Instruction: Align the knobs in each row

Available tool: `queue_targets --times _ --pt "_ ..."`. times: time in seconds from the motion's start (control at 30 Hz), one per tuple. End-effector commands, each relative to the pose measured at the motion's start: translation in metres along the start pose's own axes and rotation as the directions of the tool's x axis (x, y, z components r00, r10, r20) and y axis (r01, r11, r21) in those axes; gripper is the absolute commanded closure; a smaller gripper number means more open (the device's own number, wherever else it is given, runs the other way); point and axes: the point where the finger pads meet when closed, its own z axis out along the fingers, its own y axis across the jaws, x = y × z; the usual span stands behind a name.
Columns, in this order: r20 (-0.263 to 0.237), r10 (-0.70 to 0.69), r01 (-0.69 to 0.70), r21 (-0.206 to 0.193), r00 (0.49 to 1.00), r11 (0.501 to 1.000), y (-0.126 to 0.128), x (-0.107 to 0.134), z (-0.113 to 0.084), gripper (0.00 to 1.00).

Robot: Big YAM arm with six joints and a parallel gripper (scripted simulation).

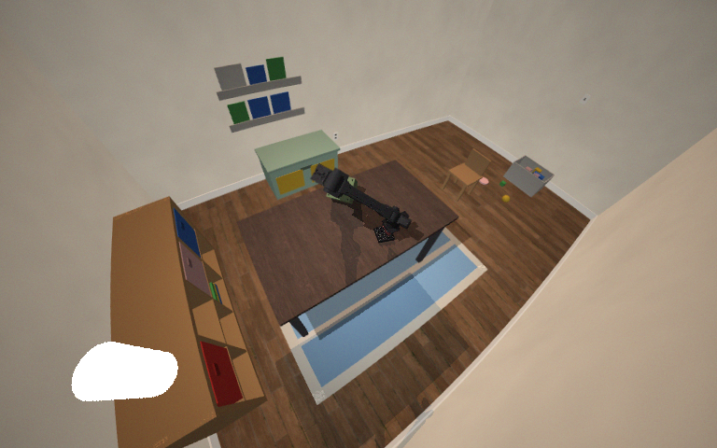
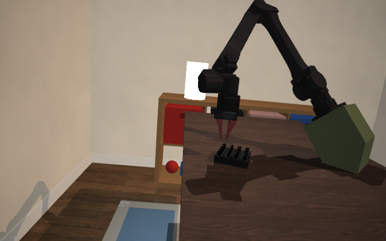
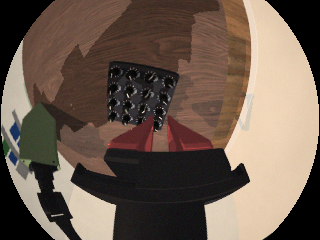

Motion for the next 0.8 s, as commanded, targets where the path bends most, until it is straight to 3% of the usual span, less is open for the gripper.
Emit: queue_targets --times 0.0,0.2,0.23,0.37,0.77 --pt "0.023 0.017 -0.018 0.037 1.0 0.999 -0.02 -0.013 -0.016 0.82" --pt "0.023 0.015 -0.016 0.038 1.0 0.999 -0.02 -0.013 -0.016 0.82" --pt "0.023 0.015 -0.016 0.038 1.0 0.999 -0.02 -0.013 -0.016 0.0" --pt "0.026 0.021 -0.023 0.042 0.999 0.999 -0.022 -0.011 -0.02 0.0" --pt "0.036 0.034 -0.036 0.053 0.999 0.998 -0.025 -0.008 -0.072 0.0"
